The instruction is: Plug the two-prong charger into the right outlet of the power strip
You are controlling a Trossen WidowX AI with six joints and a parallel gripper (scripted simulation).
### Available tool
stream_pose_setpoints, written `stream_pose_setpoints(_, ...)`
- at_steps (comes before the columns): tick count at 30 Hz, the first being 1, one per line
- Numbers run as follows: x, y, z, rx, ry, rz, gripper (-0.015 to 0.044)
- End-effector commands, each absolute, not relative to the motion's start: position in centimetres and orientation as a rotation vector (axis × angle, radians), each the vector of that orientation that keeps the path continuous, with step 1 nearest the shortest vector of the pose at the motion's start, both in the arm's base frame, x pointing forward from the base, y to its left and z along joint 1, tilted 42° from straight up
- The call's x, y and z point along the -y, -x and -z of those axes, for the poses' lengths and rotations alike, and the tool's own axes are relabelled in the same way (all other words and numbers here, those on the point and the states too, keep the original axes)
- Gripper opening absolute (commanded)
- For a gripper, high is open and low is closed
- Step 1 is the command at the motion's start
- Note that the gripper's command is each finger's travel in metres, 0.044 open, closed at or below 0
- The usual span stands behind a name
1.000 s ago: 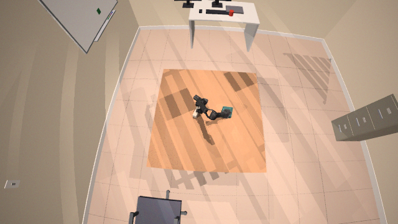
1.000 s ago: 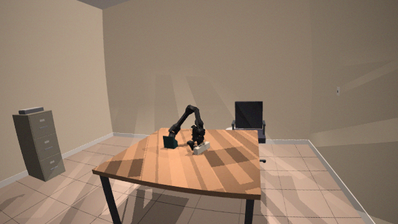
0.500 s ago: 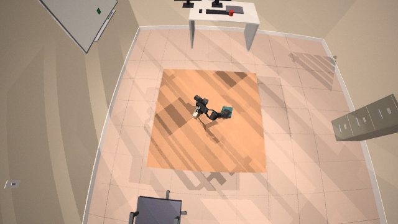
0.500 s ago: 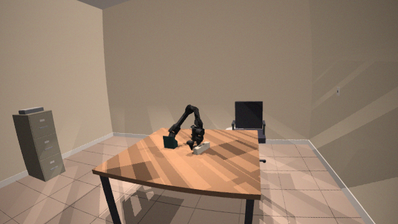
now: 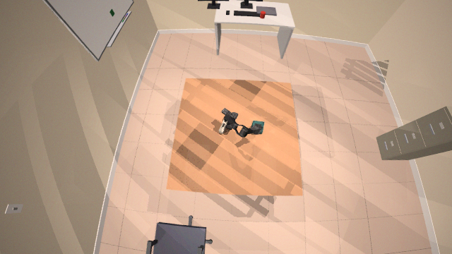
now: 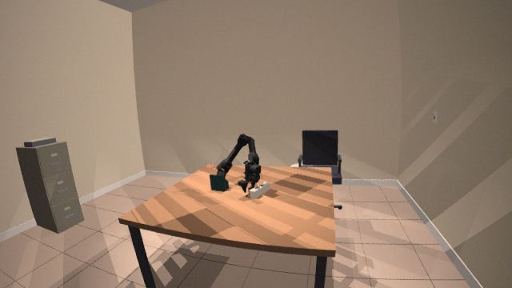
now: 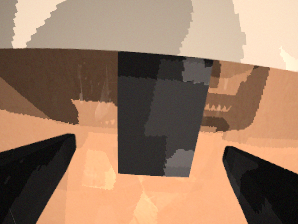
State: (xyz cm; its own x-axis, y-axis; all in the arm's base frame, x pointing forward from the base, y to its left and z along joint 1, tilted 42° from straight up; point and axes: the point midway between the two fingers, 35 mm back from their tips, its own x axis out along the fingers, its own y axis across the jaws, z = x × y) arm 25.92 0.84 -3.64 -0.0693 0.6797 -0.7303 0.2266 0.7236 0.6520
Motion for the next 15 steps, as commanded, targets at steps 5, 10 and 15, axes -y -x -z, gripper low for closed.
stream_pose_setpoints(5, -0.9, -25.0, 3.5, -1.631, -0.735, -0.437, 0.0440)
stream_pose_setpoints(10, -1.0, -24.5, 3.4, -1.632, -0.735, -0.437, 0.0440)
stream_pose_setpoints(15, -1.1, -23.9, 3.3, -1.632, -0.735, -0.437, 0.0440)
